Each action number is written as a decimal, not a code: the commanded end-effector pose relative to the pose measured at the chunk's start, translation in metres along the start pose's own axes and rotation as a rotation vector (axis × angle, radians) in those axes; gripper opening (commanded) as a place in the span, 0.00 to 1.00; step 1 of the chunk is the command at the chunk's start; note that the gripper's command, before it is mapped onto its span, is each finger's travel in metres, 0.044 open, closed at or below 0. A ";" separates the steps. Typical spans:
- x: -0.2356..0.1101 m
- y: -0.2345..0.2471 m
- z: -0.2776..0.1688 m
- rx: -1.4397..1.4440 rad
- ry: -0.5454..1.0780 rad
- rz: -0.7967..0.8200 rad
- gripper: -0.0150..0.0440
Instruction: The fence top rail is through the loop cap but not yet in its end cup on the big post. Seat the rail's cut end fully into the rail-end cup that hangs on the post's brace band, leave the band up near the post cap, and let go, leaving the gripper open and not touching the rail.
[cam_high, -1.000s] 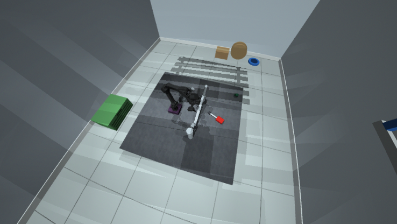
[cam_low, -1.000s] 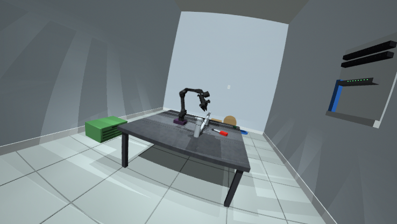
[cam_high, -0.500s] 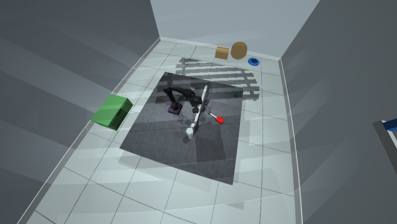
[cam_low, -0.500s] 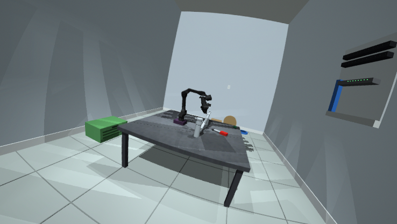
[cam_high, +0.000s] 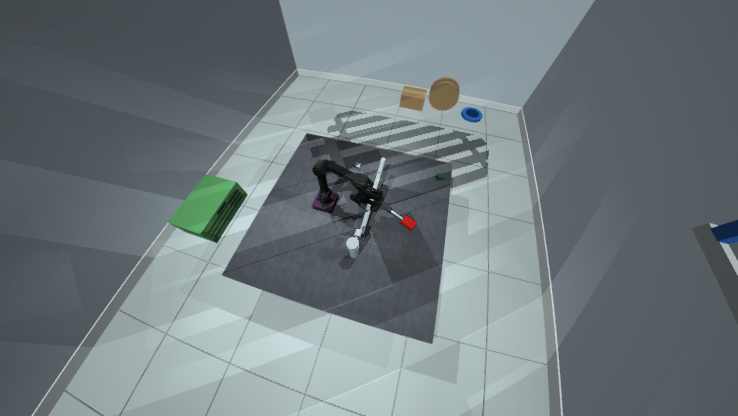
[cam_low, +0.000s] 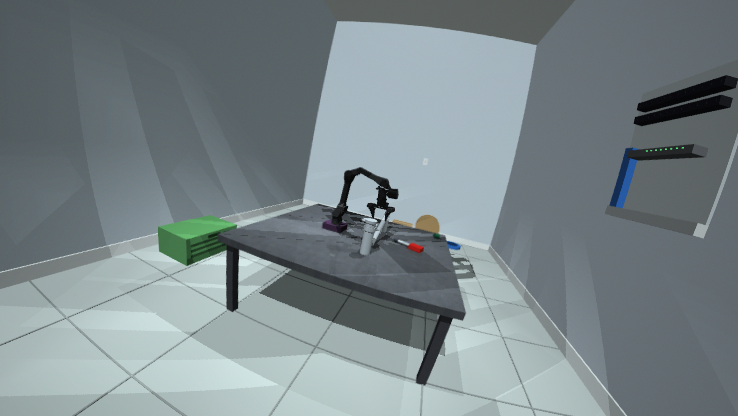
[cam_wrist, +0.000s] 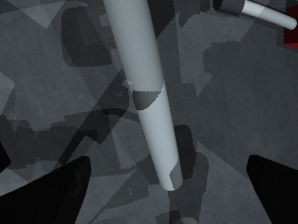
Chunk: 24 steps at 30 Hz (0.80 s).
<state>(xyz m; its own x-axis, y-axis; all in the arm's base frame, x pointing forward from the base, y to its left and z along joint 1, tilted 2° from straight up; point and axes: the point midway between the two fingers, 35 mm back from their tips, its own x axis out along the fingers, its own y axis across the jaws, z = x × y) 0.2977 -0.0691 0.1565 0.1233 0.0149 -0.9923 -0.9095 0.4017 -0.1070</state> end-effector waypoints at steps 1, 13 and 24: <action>0.016 -0.001 0.000 -0.268 0.013 0.083 1.00; 0.034 0.000 0.000 -0.268 0.013 0.083 1.00; 0.065 0.003 -0.001 -0.268 0.013 0.083 1.00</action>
<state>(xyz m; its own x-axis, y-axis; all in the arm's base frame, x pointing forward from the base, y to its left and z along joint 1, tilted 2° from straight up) 0.3041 -0.0678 0.1038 0.0522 0.0256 -0.9983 -0.9878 0.1484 -0.0479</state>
